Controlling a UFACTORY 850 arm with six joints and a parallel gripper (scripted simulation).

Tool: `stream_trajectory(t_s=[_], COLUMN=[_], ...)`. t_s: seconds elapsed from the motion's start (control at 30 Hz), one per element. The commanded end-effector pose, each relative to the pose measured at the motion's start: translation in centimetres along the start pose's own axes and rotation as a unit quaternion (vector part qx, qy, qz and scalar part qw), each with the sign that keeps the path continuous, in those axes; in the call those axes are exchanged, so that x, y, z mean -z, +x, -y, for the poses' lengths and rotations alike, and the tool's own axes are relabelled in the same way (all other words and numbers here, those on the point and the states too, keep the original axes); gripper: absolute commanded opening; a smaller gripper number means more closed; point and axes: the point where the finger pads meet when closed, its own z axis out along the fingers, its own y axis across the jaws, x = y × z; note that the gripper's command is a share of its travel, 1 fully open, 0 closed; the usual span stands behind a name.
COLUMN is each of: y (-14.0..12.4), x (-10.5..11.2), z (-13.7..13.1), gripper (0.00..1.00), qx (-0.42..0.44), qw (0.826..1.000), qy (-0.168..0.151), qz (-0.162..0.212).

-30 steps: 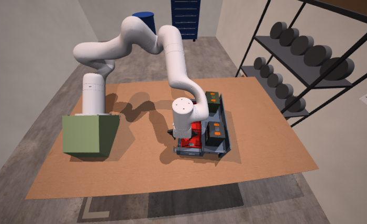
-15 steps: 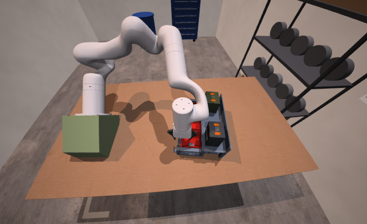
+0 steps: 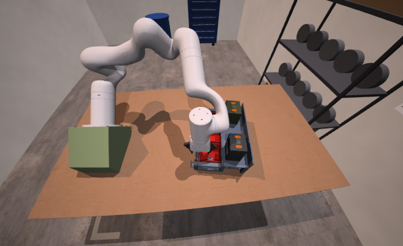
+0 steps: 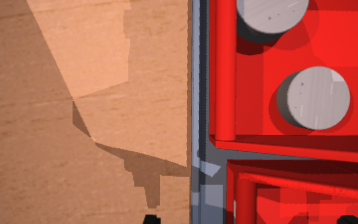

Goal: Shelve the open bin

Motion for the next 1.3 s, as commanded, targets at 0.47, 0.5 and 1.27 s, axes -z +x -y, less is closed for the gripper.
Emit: stream_trajectory(t_s=[0.47,0.5,1.27], y=[0.0,0.0,0.0], x=[4.1,4.1,9.5], z=[-0.1,-0.1,-0.1], gripper=[1.0,1.0,1.0], qx=[0.0,0.0,0.0], qw=[1.0,1.0,1.0], qy=[-0.001,-0.001,-0.001], qz=[0.0,0.0,0.0])
